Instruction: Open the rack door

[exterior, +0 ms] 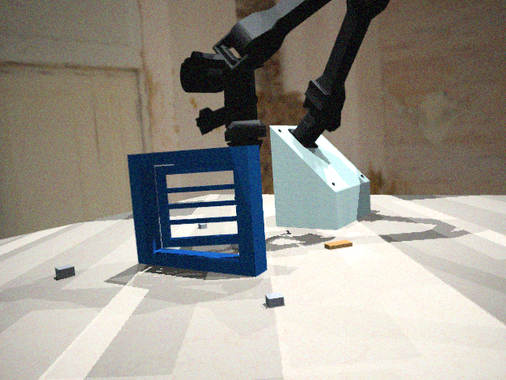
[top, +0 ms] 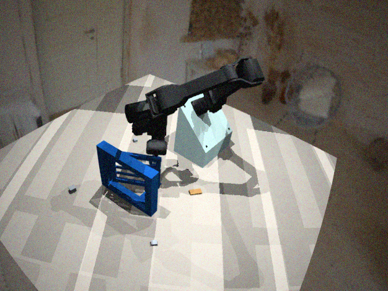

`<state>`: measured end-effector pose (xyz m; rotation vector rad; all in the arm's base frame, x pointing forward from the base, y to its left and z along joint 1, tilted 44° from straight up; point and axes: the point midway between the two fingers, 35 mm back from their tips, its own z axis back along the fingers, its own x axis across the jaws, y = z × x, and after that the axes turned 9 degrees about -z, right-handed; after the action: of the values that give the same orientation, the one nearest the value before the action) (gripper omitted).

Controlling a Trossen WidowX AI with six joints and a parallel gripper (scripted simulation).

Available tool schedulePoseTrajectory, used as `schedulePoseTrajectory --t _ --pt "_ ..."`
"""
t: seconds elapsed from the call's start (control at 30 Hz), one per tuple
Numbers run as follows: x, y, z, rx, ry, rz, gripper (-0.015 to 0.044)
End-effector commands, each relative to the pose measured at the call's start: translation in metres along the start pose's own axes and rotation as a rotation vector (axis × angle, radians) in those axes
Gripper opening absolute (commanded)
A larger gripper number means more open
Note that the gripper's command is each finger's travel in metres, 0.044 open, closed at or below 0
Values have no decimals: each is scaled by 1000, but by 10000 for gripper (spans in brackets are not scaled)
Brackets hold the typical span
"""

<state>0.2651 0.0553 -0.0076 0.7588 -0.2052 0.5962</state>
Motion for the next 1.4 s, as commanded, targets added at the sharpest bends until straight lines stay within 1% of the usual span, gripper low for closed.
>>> schedulePoseTrajectory --t 0.0,0.63,1.37 --pt "-6 -4 -1 -6 -2 80 22" --pt "-40 -24 -1 -7 0 331 22" --pt "-73 -57 0 -9 3 627 22"
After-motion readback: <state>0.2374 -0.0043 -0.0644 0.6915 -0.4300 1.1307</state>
